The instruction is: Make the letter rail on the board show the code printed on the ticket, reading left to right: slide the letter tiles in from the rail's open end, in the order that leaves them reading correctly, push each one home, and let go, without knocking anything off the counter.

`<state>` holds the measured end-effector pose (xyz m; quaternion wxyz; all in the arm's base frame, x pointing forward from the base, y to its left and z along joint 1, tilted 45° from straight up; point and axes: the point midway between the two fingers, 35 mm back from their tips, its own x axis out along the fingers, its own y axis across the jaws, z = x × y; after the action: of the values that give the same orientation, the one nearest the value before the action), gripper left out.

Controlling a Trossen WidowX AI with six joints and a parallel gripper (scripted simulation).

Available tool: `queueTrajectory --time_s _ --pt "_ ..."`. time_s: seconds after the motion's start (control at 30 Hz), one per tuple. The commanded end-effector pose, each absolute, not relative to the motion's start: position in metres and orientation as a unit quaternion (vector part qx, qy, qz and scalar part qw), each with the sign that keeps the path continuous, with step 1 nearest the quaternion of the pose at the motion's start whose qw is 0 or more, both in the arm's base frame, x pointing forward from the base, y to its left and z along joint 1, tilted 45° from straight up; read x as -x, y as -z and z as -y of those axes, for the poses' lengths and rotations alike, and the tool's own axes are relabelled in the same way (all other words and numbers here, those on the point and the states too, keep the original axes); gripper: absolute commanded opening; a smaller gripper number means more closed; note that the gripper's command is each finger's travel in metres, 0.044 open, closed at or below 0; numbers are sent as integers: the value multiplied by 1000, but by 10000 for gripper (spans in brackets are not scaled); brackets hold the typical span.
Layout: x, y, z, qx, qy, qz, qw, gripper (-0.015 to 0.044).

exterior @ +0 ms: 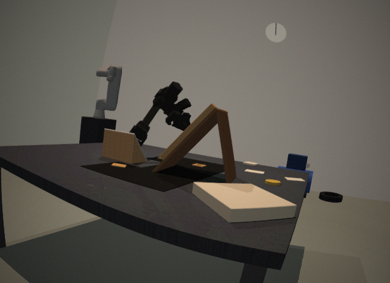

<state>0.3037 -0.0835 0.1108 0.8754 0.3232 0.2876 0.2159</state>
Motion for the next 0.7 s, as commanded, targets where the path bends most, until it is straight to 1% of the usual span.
queueTrajectory --time_s 0.0,0.67 --pt "-301 -112 85 -321 -218 -285 877 295" --pt "-290 -113 91 -321 -217 -285 877 295"
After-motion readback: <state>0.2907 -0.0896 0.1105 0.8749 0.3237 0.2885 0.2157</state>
